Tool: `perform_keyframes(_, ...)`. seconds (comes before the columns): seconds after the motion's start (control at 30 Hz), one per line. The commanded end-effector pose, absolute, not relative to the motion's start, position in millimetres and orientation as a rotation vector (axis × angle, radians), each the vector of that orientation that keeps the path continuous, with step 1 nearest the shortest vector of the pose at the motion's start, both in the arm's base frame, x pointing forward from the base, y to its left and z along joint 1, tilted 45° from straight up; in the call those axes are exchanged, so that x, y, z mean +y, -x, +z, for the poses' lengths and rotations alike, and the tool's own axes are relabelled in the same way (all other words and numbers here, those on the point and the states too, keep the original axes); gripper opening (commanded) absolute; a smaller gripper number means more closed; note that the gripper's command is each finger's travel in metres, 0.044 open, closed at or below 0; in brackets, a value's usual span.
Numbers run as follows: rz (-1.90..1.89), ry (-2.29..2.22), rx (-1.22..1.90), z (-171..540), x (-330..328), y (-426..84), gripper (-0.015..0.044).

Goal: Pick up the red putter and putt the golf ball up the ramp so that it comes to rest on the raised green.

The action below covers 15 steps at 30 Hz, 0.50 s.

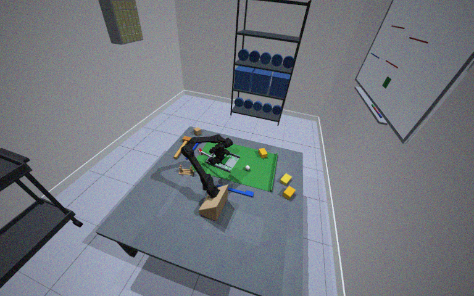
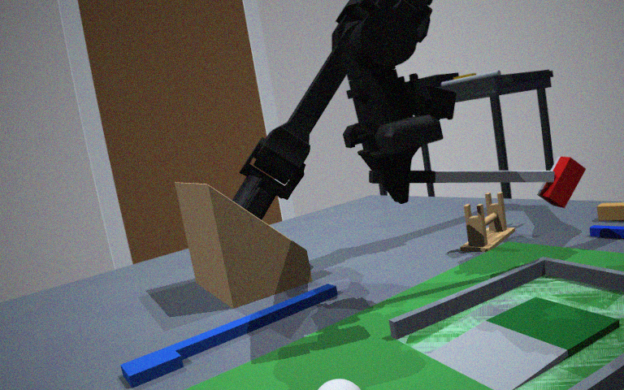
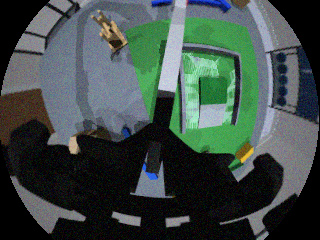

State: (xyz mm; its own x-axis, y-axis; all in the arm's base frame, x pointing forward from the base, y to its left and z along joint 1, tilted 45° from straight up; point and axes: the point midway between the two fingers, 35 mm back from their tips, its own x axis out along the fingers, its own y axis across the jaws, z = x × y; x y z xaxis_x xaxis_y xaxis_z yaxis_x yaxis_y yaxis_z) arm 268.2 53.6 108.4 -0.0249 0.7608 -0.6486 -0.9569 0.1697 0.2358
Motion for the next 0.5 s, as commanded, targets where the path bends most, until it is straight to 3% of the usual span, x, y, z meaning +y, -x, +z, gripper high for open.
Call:
perform_keyframes(0.0, 1.326, 0.237, 0.863, 95, 32, -276, 0.0000)
perform_keyframes(0.47, 1.020, -0.102, 1.188, 34, -47, -275, 0.0000)
